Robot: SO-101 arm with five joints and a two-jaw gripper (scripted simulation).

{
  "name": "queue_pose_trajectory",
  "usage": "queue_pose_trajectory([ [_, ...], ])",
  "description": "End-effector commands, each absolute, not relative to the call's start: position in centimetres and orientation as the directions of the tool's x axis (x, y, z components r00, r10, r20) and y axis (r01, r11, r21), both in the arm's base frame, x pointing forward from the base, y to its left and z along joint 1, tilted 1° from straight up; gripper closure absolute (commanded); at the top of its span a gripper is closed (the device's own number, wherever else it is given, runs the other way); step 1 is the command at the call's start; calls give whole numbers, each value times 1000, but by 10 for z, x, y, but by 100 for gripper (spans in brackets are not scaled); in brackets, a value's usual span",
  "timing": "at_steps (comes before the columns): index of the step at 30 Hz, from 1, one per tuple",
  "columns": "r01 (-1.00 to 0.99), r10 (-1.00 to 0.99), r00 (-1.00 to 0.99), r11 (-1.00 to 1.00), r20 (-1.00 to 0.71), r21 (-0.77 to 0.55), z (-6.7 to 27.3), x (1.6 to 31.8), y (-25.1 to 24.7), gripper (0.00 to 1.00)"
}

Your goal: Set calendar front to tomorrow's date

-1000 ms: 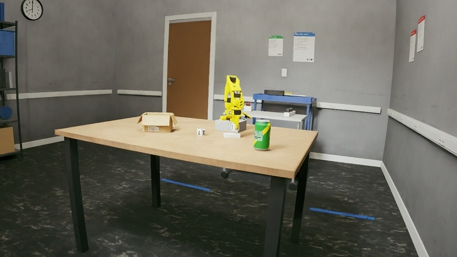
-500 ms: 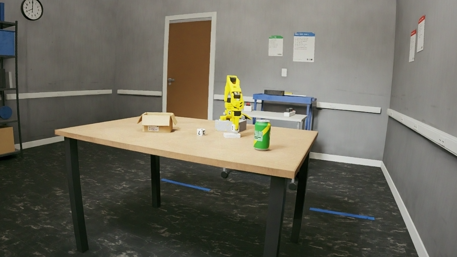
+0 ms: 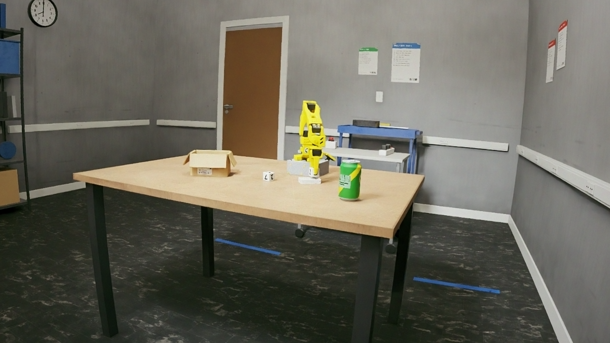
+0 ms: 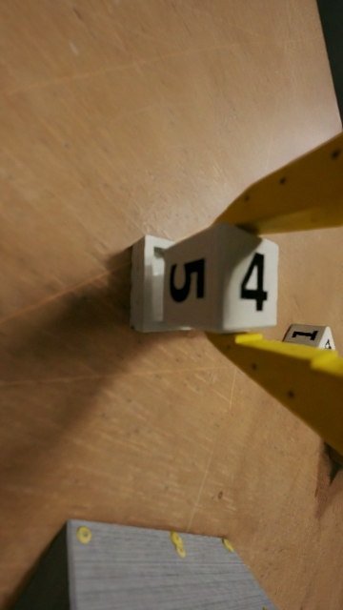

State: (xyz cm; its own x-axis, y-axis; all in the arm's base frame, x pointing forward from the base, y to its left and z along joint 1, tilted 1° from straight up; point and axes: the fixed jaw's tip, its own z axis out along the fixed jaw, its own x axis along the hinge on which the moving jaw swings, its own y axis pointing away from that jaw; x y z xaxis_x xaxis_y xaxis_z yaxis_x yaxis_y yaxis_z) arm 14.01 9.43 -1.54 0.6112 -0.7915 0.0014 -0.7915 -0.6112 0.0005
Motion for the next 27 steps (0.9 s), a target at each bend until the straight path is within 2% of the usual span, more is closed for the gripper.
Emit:
queue_pose_trajectory([
  [1, -803, -803, 595, -595, -1, 20, -21, 138, 91, 100],
  [27, -804, -804, 594, -594, -1, 20, -28, 138, 90, 100],
])
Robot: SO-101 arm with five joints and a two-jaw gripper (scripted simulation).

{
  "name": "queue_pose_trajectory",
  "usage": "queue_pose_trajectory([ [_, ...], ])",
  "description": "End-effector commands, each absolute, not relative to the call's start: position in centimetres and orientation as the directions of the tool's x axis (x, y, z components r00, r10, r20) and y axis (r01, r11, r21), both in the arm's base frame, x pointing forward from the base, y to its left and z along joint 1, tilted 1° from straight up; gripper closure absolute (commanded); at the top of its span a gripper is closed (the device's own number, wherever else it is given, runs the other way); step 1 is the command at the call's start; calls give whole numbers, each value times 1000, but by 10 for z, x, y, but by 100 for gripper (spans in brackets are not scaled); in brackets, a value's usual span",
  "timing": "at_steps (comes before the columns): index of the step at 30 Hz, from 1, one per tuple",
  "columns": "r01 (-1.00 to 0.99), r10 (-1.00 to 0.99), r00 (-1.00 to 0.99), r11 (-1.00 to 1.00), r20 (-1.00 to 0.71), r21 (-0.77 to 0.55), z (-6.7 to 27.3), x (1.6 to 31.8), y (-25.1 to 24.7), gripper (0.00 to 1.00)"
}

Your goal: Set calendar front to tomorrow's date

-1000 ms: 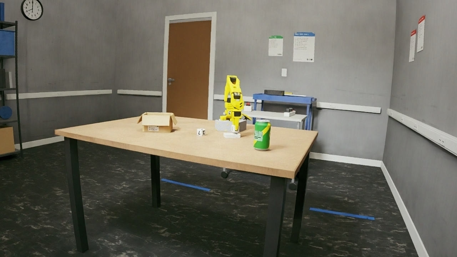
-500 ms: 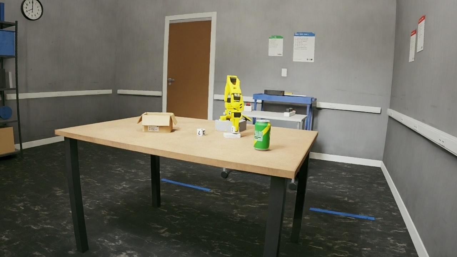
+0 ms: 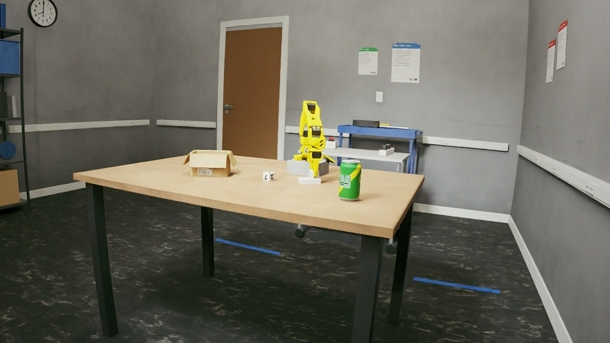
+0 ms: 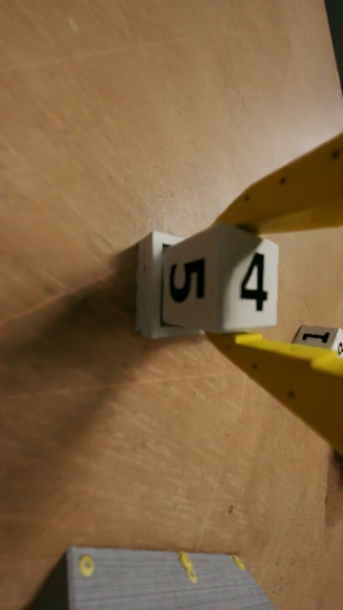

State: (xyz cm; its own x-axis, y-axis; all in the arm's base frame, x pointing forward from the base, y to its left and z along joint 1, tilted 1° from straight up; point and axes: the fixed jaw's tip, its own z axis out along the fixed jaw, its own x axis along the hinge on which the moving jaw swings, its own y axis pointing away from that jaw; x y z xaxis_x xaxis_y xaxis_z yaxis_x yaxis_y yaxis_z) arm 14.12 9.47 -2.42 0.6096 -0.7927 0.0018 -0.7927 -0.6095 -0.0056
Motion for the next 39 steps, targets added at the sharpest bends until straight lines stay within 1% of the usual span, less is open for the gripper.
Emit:
queue_pose_trajectory([
  [1, -804, -804, 594, -594, -1, 20, -28, 138, 90, 100],
  [17, -804, -804, 594, -594, -1, 20, -32, 137, 90, 100],
  [20, -804, -804, 594, -594, -1, 20, -32, 137, 90, 96],
  [25, -804, -804, 594, -594, -1, 20, -32, 137, 90, 85],
  [27, -804, -804, 594, -594, -1, 20, -32, 137, 90, 83],
  [39, -804, -804, 594, -594, -1, 20, -32, 137, 90, 80],
])
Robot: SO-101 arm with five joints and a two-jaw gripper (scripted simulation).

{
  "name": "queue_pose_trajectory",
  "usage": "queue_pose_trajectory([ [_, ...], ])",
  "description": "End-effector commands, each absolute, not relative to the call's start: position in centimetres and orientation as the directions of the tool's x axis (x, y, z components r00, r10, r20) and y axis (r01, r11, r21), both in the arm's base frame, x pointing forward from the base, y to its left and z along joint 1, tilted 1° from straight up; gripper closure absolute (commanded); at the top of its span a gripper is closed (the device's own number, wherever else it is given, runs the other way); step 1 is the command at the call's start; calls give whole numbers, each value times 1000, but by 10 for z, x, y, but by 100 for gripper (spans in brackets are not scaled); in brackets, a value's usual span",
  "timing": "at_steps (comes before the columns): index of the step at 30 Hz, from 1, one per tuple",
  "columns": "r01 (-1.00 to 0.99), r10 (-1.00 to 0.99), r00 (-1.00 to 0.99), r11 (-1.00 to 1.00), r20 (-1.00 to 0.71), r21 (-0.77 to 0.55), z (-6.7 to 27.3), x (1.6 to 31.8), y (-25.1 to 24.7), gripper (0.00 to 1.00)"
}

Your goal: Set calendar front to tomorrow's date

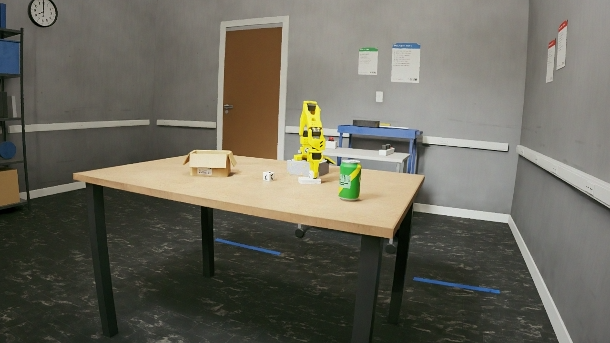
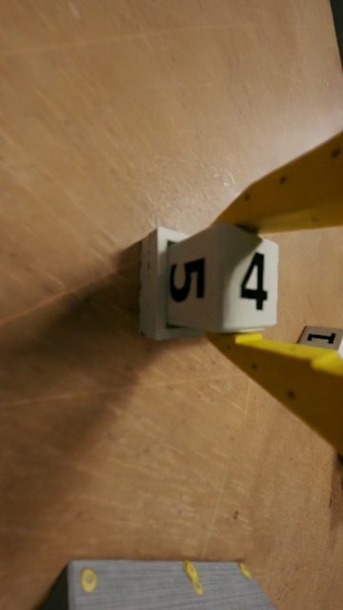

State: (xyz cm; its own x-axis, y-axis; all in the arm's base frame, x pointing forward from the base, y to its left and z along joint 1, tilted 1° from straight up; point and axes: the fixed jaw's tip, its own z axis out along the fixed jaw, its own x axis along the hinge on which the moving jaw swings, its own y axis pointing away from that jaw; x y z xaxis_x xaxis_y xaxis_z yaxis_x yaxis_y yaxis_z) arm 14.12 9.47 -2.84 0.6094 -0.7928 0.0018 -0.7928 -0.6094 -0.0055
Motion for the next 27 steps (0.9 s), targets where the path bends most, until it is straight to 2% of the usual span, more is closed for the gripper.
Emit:
queue_pose_trajectory([
  [1, -804, -804, 594, -594, -1, 20, -32, 137, 90, 79],
  [18, -804, -804, 594, -594, -1, 20, -32, 137, 90, 66],
  [27, -804, -804, 594, -594, -1, 20, -32, 137, 90, 64],
])
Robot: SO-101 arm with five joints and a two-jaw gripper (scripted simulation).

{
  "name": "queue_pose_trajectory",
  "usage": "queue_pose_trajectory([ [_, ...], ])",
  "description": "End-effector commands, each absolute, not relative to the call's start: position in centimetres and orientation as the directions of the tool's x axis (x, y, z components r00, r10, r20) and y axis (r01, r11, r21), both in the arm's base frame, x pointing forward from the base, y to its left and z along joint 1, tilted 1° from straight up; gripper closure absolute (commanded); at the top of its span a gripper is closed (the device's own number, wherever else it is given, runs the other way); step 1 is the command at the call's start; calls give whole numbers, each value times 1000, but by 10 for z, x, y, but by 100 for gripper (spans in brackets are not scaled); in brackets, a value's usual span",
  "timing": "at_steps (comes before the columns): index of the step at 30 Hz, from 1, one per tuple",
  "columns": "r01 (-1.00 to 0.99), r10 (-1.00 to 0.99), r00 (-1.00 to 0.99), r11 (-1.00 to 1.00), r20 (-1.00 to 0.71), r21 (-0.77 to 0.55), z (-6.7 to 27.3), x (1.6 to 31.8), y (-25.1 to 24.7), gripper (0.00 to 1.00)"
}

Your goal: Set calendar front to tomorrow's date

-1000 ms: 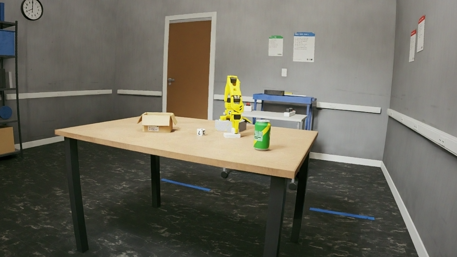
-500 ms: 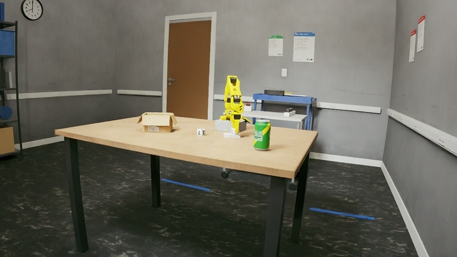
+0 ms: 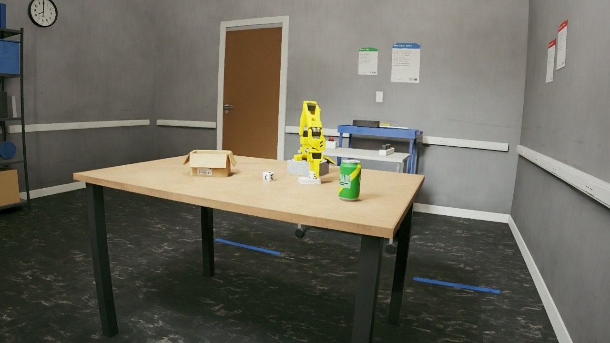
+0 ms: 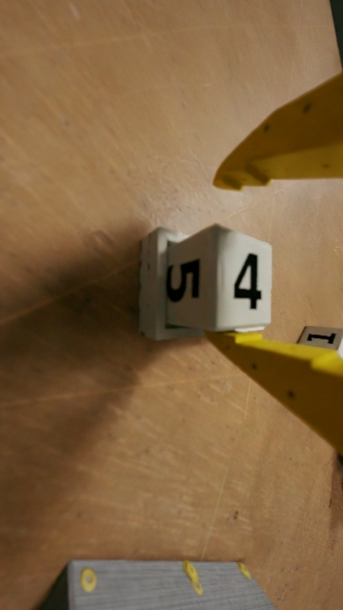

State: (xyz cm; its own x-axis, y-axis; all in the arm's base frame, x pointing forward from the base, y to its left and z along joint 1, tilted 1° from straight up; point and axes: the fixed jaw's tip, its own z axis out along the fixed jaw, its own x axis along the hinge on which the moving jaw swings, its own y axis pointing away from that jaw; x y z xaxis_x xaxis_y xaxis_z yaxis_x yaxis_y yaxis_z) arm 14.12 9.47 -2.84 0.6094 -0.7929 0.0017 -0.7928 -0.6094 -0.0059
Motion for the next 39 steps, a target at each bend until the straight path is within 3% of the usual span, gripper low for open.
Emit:
queue_pose_trajectory([
  [1, -804, -804, 594, -594, -1, 20, -32, 137, 90, 64],
  [26, -804, -804, 594, -594, -1, 20, 24, 139, 91, 64],
  [39, -804, -804, 594, -594, -1, 20, 27, 139, 91, 64],
])
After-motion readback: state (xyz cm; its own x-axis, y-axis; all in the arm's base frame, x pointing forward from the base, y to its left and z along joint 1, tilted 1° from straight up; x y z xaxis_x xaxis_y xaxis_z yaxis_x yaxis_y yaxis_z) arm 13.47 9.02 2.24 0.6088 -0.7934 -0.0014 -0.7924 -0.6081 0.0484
